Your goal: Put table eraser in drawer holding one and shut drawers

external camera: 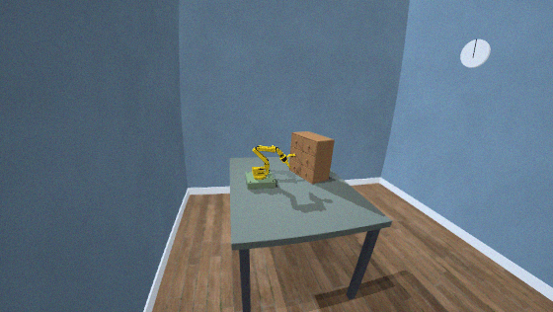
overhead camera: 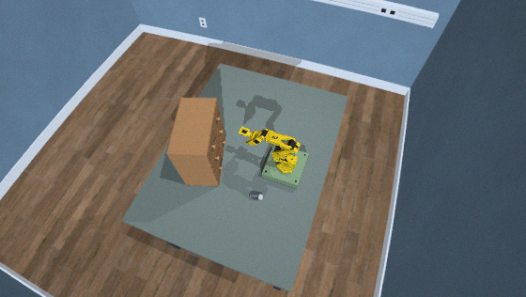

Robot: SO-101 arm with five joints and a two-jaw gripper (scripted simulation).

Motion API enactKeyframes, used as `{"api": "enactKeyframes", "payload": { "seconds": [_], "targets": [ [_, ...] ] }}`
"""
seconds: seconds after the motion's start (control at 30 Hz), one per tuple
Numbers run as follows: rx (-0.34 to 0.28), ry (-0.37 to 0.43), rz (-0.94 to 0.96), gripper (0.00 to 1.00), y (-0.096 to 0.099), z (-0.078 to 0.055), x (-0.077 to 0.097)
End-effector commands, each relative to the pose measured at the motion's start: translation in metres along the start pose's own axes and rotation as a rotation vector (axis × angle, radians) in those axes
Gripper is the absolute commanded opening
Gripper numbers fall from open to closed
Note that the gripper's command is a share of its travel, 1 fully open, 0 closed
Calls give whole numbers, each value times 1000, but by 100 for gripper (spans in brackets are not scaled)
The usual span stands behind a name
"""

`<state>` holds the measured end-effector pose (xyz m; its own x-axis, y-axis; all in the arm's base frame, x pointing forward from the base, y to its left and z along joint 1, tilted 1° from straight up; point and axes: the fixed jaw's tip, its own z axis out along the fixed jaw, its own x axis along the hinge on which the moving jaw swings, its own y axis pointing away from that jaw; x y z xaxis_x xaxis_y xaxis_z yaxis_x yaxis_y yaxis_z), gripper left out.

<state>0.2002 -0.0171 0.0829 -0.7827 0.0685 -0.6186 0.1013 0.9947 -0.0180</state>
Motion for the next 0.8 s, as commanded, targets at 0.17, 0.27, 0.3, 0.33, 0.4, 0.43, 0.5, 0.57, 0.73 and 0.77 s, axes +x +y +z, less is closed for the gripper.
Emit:
{"api": "enactKeyframes", "payload": {
  "seconds": [0.17,0.27,0.3,0.33,0.4,0.43,0.5,0.57,0.73,0.77],
  "targets": [
    [3,91,-4,21,-1,-22,26],
    [3,109,-4,21,-1,-26,31],
    [3,109,-4,21,-1,-26,31],
    [3,118,-5,21,-1,-28,34],
    [2,136,-5,21,-1,-33,39],
    [2,138,-5,21,-1,-33,40],
    [2,138,-5,21,-1,-33,40],
    [2,138,-5,21,-1,-33,40],
    [2,138,-5,21,-1,-33,40],
    [2,138,-5,21,-1,-33,40]
  ]
}}
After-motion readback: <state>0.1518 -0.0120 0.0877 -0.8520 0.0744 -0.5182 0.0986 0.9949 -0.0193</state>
